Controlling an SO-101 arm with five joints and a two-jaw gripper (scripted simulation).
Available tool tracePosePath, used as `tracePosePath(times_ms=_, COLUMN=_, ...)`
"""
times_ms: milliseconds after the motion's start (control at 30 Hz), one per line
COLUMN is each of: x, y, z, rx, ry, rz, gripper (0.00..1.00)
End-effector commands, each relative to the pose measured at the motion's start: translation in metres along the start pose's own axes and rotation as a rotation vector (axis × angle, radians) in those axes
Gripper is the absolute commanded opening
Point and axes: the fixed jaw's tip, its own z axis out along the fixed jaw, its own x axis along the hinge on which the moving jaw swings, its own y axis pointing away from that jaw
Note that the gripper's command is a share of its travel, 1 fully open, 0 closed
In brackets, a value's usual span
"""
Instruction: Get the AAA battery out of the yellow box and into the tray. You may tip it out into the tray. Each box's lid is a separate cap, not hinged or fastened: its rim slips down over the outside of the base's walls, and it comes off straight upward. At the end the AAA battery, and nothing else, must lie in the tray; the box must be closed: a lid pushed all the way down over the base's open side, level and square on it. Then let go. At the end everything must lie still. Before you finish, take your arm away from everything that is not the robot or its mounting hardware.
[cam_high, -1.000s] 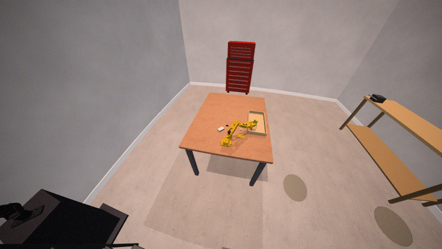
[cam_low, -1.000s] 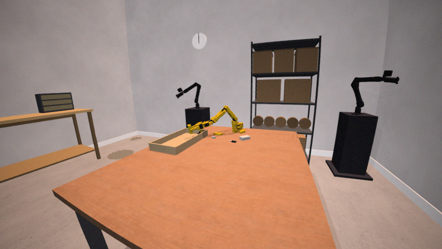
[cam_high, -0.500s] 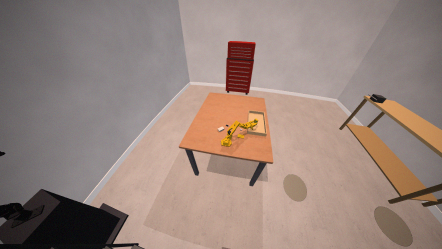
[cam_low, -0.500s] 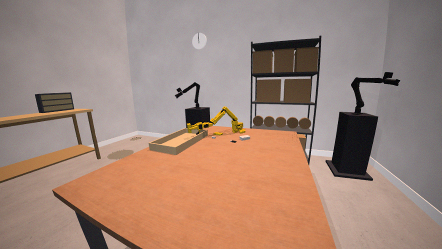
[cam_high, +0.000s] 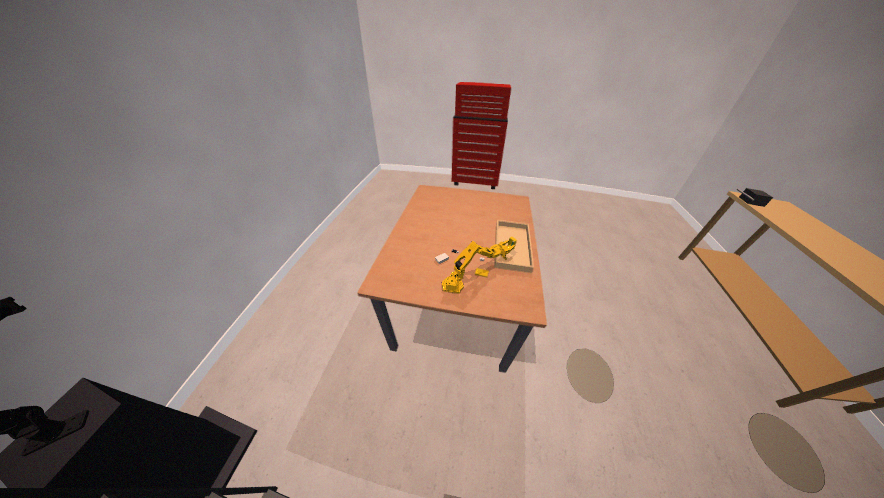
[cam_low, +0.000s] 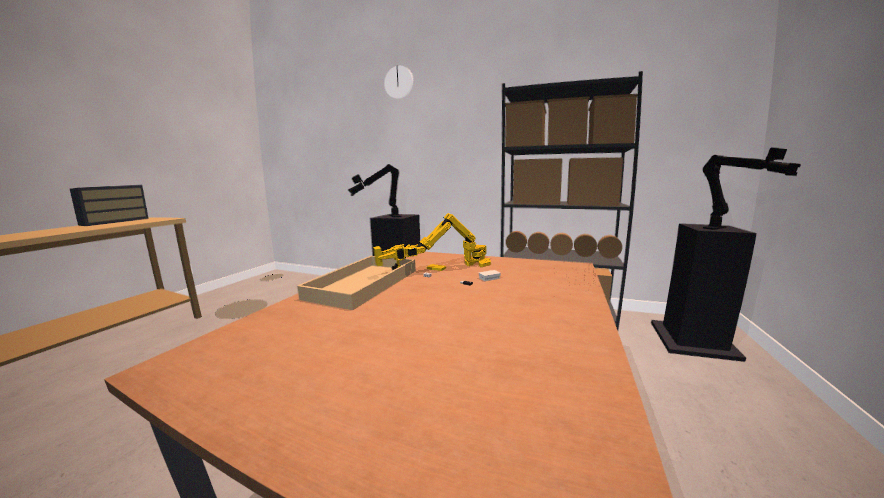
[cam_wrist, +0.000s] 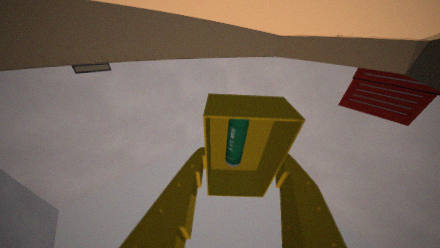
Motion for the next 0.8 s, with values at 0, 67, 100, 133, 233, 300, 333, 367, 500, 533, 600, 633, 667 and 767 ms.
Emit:
tracePosePath(times_ms=0, x=0.0155, y=-0.0034, z=0.0029, rx=0.009, ry=0.056, rz=0.011, gripper=0.22)
tracePosePath(times_ms=67, x=0.0155, y=-0.0034, z=0.0029, rx=0.009, ry=0.056, rz=0.011, gripper=0.22)
tracePosePath(times_ms=100, x=0.0155, y=-0.0034, z=0.0029, rx=0.009, ry=0.056, rz=0.011, gripper=0.22)
tracePosePath(times_ms=133, x=0.0155, y=-0.0034, z=0.0029, rx=0.009, ry=0.056, rz=0.011, gripper=0.22)
tracePosePath(times_ms=233, x=0.0155, y=-0.0034, z=0.0029, rx=0.009, ry=0.056, rz=0.011, gripper=0.22)
tracePosePath(times_ms=300, x=0.0155, y=-0.0034, z=0.0028, rx=0.009, ry=0.056, rz=0.011, gripper=0.22)
tracePosePath(times_ms=333, x=0.0155, y=-0.0034, z=0.0028, rx=0.008, ry=0.056, rz=0.011, gripper=0.22)
tracePosePath(times_ms=367, x=0.0156, y=-0.0034, z=0.0028, rx=0.008, ry=0.057, rz=0.011, gripper=0.22)
tracePosePath(times_ms=500, x=0.0159, y=-0.0034, z=0.0021, rx=0.008, ry=0.063, rz=0.011, gripper=0.22)
tracePosePath(times_ms=533, x=0.0160, y=-0.0034, z=0.0017, rx=0.008, ry=0.067, rz=0.011, gripper=0.22)
tracePosePath(times_ms=600, x=0.0164, y=-0.0033, z=0.0009, rx=0.008, ry=0.074, rz=0.011, gripper=0.22)
tracePosePath(times_ms=633, x=0.0166, y=-0.0033, z=0.0004, rx=0.008, ry=0.079, rz=0.012, gripper=0.22)
tracePosePath(times_ms=667, x=0.0168, y=-0.0033, z=-0.0002, rx=0.008, ry=0.084, rz=0.012, gripper=0.22)
tracePosePath(times_ms=767, x=0.0176, y=-0.0032, z=-0.0020, rx=0.008, ry=0.100, rz=0.012, gripper=0.22)
